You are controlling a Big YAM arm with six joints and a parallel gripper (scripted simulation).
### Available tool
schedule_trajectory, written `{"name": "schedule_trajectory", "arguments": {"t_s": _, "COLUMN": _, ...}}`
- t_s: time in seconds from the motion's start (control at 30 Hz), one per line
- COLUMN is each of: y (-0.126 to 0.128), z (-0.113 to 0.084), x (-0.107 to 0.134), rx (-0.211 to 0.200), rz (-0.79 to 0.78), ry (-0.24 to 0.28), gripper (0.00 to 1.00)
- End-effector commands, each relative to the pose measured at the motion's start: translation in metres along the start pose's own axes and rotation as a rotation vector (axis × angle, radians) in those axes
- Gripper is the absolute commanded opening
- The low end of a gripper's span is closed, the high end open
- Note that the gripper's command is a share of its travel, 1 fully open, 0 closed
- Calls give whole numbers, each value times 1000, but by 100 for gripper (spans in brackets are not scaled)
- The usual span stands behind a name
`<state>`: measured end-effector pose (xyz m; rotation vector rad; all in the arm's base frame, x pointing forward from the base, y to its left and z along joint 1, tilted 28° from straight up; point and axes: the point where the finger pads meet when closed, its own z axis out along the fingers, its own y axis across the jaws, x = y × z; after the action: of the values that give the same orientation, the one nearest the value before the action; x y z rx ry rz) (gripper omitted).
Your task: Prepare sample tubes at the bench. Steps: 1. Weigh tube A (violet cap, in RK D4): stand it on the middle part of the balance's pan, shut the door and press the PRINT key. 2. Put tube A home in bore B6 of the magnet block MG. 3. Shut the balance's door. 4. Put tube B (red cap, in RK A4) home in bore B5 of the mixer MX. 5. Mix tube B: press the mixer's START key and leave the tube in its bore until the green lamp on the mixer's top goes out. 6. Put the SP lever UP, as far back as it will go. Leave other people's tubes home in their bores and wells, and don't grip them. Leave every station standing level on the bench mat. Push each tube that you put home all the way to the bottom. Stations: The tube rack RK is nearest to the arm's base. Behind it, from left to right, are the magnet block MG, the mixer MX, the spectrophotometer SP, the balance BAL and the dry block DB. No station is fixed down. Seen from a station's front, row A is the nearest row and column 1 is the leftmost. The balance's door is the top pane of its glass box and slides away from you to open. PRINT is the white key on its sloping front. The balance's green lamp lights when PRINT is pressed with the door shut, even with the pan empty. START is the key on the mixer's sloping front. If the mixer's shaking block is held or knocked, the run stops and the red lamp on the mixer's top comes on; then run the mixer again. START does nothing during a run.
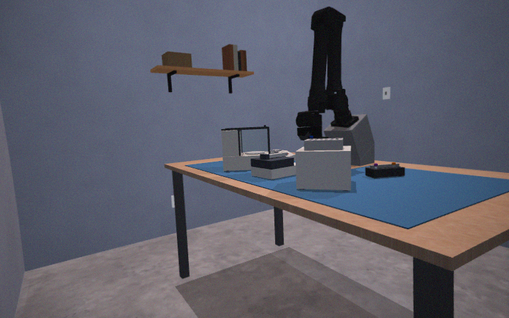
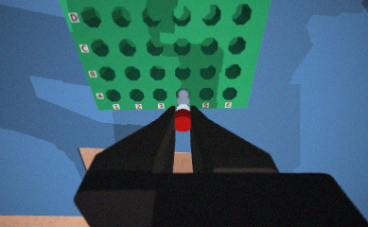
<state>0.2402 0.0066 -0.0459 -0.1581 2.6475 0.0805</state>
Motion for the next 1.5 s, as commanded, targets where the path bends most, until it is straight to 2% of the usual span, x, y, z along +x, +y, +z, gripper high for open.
{"name": "schedule_trajectory", "arguments": {"t_s": 0.0, "y": -3, "z": -4, "x": 1, "rx": 4, "rz": -5, "ry": 1, "gripper": 9}}
{"name": "schedule_trajectory", "arguments": {"t_s": 0.6, "y": -2, "z": -11, "x": 5, "rx": 3, "rz": -5, "ry": 4, "gripper": 9}}
{"name": "schedule_trajectory", "arguments": {"t_s": 1.47, "y": -2, "z": -12, "x": 3, "rx": 3, "rz": -7, "ry": 3, "gripper": 9}}
